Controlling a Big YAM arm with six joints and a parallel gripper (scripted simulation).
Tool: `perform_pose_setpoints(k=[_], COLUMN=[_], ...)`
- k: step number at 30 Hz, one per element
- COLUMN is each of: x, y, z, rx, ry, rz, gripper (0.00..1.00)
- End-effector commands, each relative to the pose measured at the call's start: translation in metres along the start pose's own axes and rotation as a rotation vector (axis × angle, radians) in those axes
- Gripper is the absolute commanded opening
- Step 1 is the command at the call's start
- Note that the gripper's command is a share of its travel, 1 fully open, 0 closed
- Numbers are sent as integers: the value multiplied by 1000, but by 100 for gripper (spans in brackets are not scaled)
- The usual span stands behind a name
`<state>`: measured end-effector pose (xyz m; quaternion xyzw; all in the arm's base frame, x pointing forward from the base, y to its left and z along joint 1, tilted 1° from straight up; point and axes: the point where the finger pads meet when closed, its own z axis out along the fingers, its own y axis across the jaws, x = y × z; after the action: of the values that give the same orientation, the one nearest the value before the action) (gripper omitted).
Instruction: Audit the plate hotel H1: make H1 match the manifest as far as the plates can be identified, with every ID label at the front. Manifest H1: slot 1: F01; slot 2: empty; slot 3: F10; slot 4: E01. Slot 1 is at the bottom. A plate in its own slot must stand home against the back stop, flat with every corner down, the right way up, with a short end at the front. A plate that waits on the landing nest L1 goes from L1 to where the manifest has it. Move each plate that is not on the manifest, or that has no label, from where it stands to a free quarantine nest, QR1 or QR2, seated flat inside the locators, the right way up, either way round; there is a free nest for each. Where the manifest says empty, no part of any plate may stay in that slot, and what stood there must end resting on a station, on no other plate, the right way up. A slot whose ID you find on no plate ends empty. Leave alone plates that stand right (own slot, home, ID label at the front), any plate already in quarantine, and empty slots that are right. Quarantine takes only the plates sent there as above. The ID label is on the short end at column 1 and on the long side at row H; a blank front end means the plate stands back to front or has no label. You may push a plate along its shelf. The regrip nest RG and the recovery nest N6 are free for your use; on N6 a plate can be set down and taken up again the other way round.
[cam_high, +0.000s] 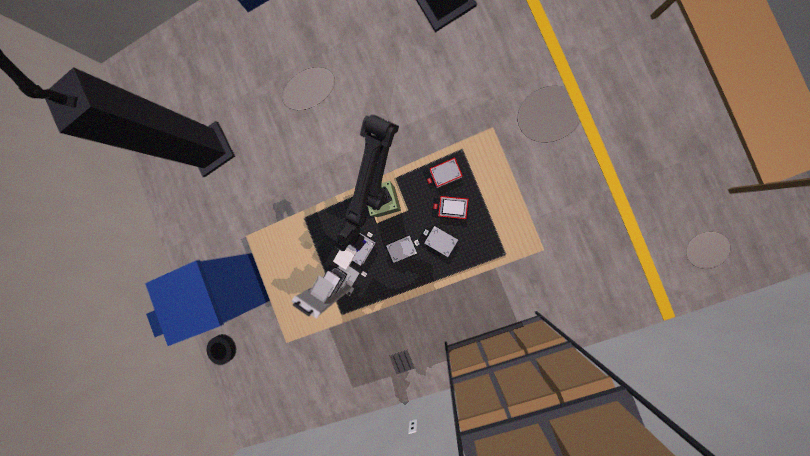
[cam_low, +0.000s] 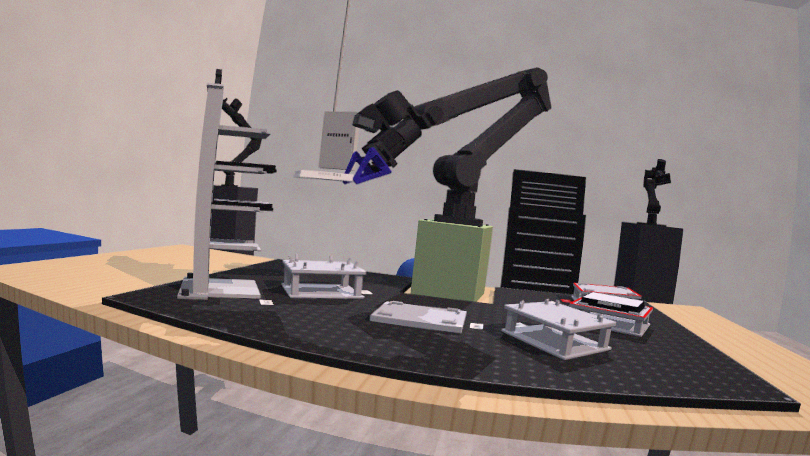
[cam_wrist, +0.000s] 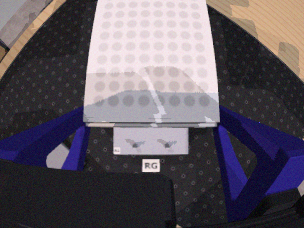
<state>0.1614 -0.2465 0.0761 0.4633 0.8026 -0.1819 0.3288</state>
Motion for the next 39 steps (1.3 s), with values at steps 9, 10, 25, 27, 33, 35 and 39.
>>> perform_pose_setpoints(k=[9, 10, 25, 27, 33, 35, 39], x=[-4, -4, 1, 2, 1, 4, 6], y=[3, 3, 3, 3, 3, 3, 3], z=[4, 4, 9, 10, 10, 12, 13], rx=[-6, -6, -6, -6, -6, -5, -6], ry=[-27, -27, -26, -26, -34, -26, -25], rz=[7, 7, 7, 7, 8, 8, 7], gripper=[86, 86, 86, 86, 86, 86, 86])
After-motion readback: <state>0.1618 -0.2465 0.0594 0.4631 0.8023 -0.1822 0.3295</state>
